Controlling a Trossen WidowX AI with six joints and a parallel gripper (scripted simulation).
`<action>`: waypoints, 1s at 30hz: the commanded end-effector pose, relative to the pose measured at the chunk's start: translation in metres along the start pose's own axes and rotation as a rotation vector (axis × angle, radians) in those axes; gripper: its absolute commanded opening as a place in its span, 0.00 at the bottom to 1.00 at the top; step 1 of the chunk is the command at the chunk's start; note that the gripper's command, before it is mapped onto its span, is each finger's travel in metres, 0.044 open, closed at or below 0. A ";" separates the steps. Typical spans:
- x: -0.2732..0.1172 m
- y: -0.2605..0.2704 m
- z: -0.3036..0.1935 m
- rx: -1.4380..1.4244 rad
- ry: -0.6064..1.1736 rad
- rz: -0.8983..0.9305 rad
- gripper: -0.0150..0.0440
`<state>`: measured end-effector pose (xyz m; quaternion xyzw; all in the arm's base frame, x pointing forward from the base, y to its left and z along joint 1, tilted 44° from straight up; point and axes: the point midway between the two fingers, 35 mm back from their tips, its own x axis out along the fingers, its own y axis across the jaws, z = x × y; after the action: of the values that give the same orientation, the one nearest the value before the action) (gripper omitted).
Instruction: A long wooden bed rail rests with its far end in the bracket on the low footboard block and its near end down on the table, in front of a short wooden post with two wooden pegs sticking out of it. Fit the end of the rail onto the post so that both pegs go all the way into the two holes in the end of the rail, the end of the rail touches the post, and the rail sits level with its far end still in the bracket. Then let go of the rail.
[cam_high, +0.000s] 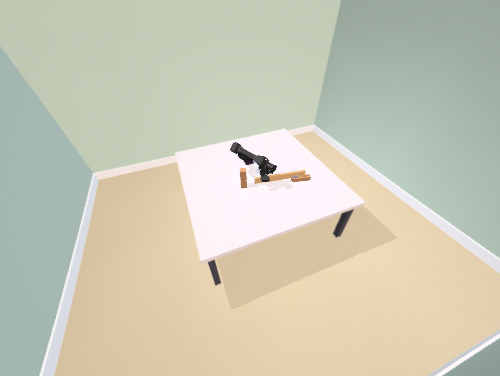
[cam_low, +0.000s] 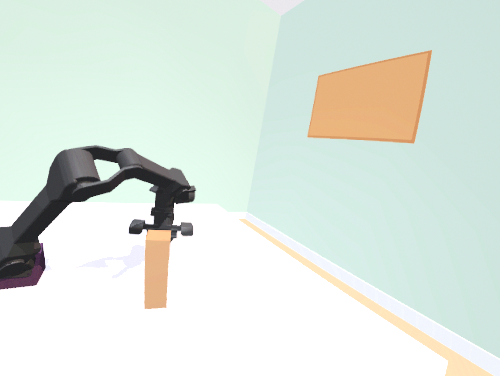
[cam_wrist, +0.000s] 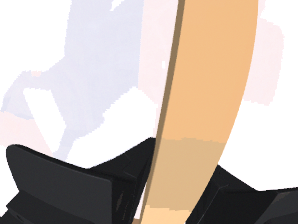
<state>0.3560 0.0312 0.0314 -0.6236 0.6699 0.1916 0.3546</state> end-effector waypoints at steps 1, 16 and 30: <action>-0.005 -0.001 0.003 0.001 -0.013 -0.003 0.25; -0.013 -0.001 0.003 0.001 -0.013 -0.003 0.25; -0.020 0.000 0.003 0.001 -0.013 -0.003 0.25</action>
<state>0.3555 0.0416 0.0417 -0.6232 0.6700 0.1918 0.3549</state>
